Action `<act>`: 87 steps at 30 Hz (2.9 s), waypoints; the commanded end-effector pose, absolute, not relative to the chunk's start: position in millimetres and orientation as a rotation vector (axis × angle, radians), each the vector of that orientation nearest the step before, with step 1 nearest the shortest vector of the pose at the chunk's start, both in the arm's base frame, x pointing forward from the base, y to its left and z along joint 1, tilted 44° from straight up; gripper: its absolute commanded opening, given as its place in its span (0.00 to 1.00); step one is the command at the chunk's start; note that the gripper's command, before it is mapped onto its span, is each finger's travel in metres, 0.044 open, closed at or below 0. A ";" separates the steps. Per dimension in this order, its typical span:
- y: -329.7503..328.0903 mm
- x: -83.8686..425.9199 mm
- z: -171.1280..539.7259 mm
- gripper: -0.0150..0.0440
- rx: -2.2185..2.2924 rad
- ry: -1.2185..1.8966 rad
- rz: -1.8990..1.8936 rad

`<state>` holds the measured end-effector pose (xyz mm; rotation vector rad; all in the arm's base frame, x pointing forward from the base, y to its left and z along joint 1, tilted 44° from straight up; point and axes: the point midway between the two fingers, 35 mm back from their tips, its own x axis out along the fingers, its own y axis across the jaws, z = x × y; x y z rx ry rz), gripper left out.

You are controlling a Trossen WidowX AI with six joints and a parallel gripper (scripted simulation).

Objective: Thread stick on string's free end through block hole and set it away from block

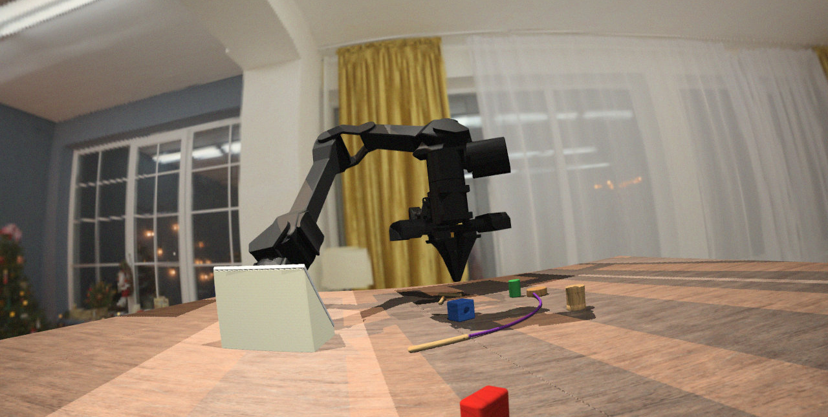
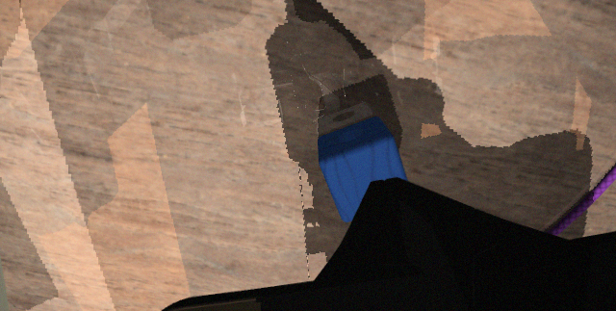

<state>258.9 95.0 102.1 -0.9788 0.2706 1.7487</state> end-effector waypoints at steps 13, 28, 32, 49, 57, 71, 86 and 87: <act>95.0 258.9 102.1 0.66 -0.979 0.271 1.749; 95.0 258.9 102.1 0.25 -0.979 0.271 1.749; 95.0 258.9 102.1 0.25 -0.979 0.271 1.749; 67.6 269.6 76.1 0.83 -0.050 1.183 1.175; 48.0 273.9 57.7 1.00 0.607 1.605 0.571; 24.5 275.4 35.3 1.00 1.322 1.836 -0.286; 2.1 273.2 13.3 1.00 1.964 1.718 -1.361; 0.3 272.8 11.5 1.00 2.001 1.693 -1.441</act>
